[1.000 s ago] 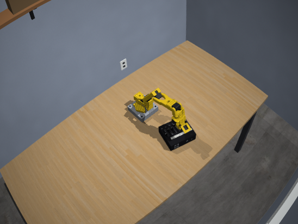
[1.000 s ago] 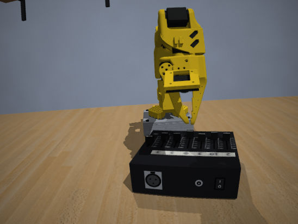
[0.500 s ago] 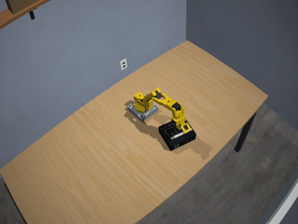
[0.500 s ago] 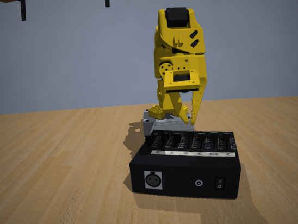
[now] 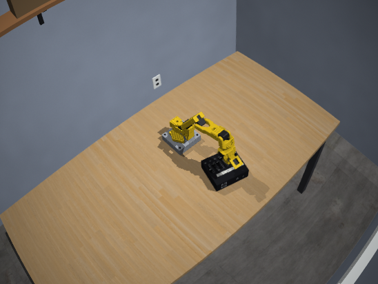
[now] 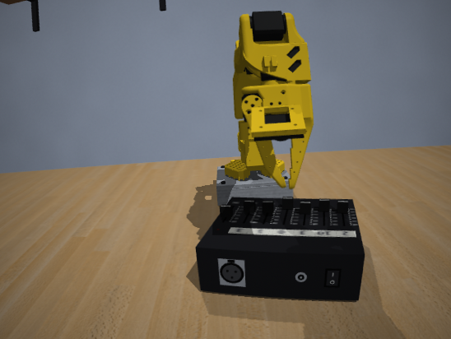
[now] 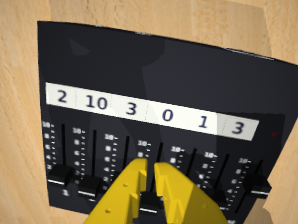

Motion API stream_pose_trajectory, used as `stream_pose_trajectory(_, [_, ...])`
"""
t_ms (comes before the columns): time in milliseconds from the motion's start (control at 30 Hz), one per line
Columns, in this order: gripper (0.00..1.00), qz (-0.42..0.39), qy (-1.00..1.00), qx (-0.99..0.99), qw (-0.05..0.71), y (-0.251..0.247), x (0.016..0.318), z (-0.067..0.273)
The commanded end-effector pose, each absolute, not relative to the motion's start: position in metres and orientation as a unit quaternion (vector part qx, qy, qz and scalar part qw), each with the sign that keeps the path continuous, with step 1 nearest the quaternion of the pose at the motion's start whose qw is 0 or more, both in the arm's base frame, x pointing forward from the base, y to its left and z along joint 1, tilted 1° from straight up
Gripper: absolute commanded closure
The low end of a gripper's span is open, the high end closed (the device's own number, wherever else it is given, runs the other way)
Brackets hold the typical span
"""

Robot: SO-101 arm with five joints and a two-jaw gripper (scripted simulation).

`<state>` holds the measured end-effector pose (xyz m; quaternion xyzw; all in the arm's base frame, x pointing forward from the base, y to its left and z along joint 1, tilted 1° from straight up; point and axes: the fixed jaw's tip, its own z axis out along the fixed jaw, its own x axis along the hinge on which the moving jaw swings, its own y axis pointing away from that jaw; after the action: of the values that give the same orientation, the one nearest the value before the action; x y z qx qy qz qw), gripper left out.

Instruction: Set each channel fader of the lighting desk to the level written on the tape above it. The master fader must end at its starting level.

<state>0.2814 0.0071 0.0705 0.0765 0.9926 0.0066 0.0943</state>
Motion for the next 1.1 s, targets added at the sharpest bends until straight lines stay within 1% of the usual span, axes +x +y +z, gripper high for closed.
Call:
stream_pose_trajectory(0, [1.0,0.005,0.995,0.066,0.08,0.0083,0.2794,0.0656])
stream_pose_trajectory(1067, [1.0,0.004,0.996,0.049,0.079,0.0081,0.2794,0.0652])
